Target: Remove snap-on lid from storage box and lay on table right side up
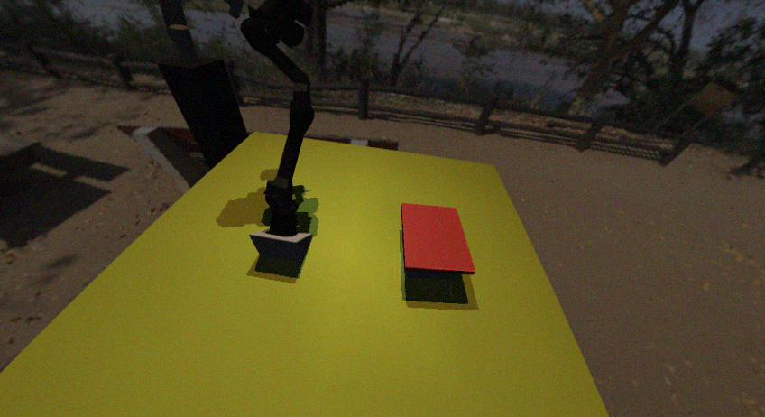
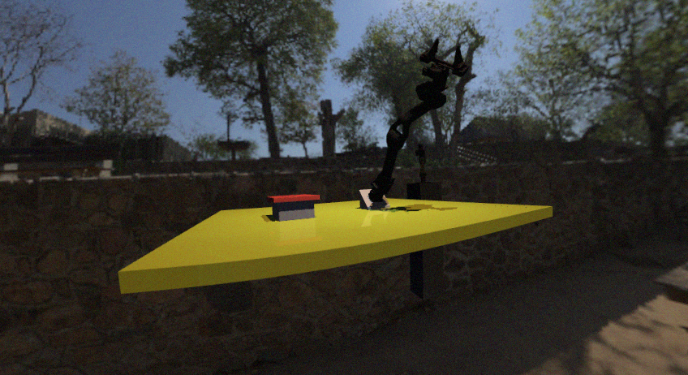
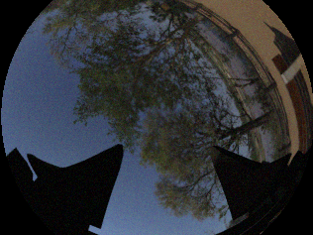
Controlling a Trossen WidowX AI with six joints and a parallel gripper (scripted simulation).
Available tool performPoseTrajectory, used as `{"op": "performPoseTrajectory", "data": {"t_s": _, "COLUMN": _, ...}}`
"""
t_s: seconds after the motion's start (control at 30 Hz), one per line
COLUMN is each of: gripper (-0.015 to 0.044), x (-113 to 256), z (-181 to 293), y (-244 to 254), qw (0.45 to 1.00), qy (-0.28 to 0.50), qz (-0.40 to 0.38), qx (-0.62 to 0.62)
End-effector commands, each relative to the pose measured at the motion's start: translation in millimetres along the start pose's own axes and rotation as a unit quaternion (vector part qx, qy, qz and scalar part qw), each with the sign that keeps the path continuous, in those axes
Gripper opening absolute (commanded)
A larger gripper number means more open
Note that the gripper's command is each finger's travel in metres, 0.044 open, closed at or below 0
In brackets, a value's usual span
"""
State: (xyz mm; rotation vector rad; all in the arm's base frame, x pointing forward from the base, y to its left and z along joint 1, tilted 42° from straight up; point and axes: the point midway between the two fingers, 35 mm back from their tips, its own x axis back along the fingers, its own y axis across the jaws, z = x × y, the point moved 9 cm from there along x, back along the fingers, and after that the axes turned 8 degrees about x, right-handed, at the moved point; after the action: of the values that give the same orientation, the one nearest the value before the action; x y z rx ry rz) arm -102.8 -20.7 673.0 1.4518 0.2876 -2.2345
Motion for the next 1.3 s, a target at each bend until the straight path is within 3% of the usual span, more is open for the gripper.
{"op": "performPoseTrajectory", "data": {"t_s": 0.0, "gripper": 0.0374, "x": 0, "z": 0, "y": 1, "qw": 1.000, "qy": 0.001, "qz": 0.000, "qx": -0.003}}
{"op": "performPoseTrajectory", "data": {"t_s": 0.2, "gripper": 0.0235, "x": 5, "z": 13, "y": 17, "qw": 0.995, "qy": 0.054, "qz": 0.002, "qx": -0.083}}
{"op": "performPoseTrajectory", "data": {"t_s": 0.4, "gripper": 0.0235, "x": 24, "z": 36, "y": 33, "qw": 0.979, "qy": 0.130, "qz": 0.004, "qx": -0.156}}
{"op": "performPoseTrajectory", "data": {"t_s": 0.63, "gripper": 0.0235, "x": 63, "z": 66, "y": 77, "qw": 0.919, "qy": 0.259, "qz": 0.001, "qx": -0.298}}
{"op": "performPoseTrajectory", "data": {"t_s": 0.73, "gripper": 0.0235, "x": 70, "z": 68, "y": 87, "qw": 0.902, "qy": 0.280, "qz": -0.002, "qx": -0.329}}
{"op": "performPoseTrajectory", "data": {"t_s": 1.07, "gripper": 0.0235, "x": 111, "z": 63, "y": 154, "qw": 0.773, "qy": 0.391, "qz": -0.027, "qx": -0.498}}
{"op": "performPoseTrajectory", "data": {"t_s": 1.27, "gripper": 0.0235, "x": 146, "z": 45, "y": 209, "qw": 0.650, "qy": 0.465, "qz": -0.057, "qx": -0.598}}
